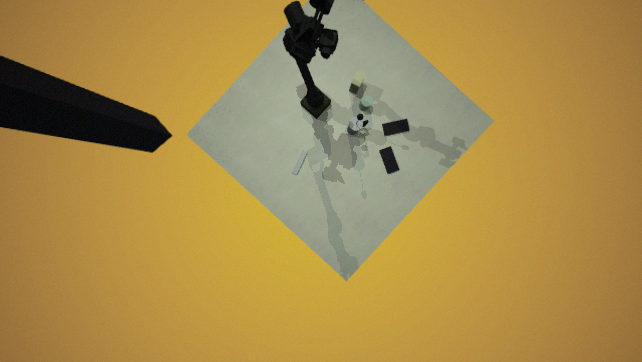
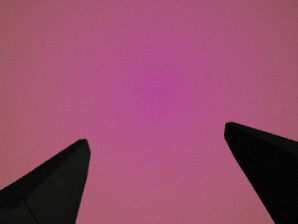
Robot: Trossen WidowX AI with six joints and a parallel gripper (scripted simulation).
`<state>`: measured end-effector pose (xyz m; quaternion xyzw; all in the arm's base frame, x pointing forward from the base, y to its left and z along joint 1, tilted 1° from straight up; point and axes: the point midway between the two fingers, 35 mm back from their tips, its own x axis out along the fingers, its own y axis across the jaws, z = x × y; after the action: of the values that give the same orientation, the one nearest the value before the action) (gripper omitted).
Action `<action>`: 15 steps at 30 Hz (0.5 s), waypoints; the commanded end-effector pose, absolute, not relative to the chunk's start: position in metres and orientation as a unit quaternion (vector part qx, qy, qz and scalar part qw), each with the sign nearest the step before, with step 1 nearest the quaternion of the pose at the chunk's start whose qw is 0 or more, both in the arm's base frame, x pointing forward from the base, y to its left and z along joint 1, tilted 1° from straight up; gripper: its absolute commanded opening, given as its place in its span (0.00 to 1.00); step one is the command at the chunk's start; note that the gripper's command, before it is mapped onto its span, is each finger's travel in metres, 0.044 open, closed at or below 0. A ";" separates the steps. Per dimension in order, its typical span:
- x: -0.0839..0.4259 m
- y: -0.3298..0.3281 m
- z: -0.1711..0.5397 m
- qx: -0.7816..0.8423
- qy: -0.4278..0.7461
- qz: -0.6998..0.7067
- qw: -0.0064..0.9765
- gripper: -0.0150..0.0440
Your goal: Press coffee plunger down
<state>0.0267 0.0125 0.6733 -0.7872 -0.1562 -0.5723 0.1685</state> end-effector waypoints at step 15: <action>0.161 0.003 0.585 -0.675 -0.238 -0.222 0.662 1.00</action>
<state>0.1084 0.0014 0.6320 -0.7531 -0.2508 -0.3657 0.4860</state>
